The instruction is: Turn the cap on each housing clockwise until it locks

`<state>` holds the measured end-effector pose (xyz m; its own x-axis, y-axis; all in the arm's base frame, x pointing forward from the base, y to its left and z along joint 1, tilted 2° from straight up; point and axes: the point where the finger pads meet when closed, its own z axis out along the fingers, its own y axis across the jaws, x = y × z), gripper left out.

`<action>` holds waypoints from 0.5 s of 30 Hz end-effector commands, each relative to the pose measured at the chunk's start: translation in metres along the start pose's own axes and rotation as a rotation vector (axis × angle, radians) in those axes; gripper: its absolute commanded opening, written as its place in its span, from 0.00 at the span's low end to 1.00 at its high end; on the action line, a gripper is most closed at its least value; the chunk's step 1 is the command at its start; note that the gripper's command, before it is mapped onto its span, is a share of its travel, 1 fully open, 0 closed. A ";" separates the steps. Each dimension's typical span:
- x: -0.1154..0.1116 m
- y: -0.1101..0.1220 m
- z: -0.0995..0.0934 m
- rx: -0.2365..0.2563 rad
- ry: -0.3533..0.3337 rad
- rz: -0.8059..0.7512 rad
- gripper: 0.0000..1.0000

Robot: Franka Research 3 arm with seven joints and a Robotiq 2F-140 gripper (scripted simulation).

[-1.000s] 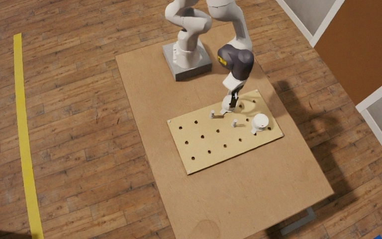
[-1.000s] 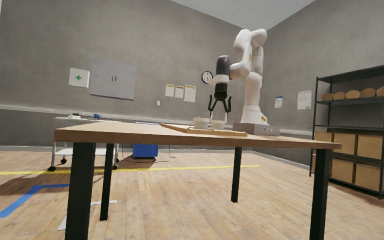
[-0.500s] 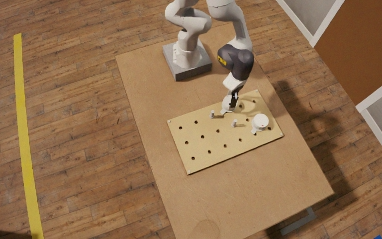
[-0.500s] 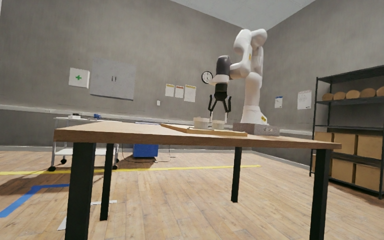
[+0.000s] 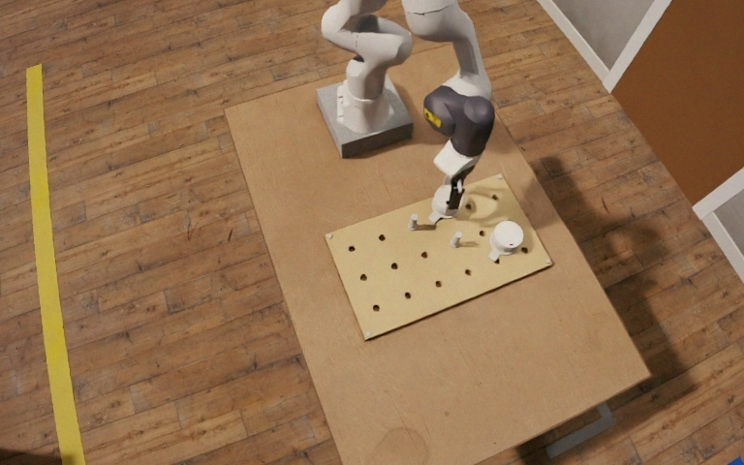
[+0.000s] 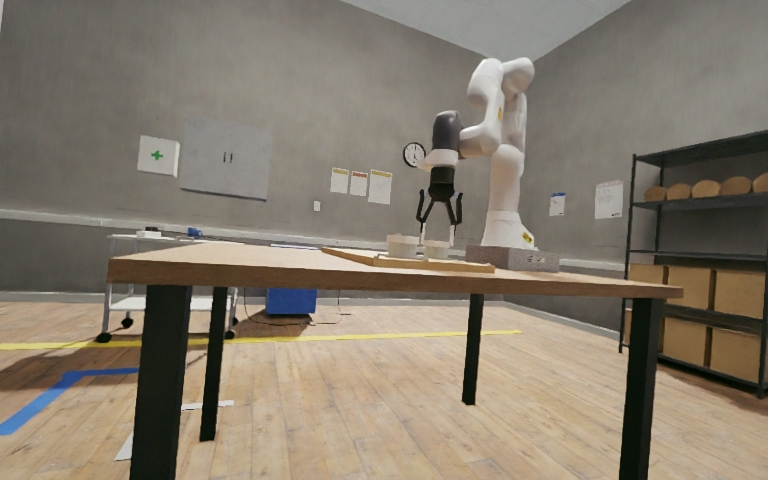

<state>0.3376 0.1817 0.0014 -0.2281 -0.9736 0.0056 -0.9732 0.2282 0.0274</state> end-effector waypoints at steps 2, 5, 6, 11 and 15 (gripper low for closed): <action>0.001 0.002 0.001 -0.001 0.001 -0.004 0.10; 0.001 0.002 0.001 -0.001 0.001 -0.004 0.10; 0.001 0.002 0.001 -0.001 0.001 -0.004 0.78; 0.001 0.002 0.001 -0.001 0.001 -0.004 0.78; 0.001 0.002 0.001 -0.001 0.001 -0.004 0.78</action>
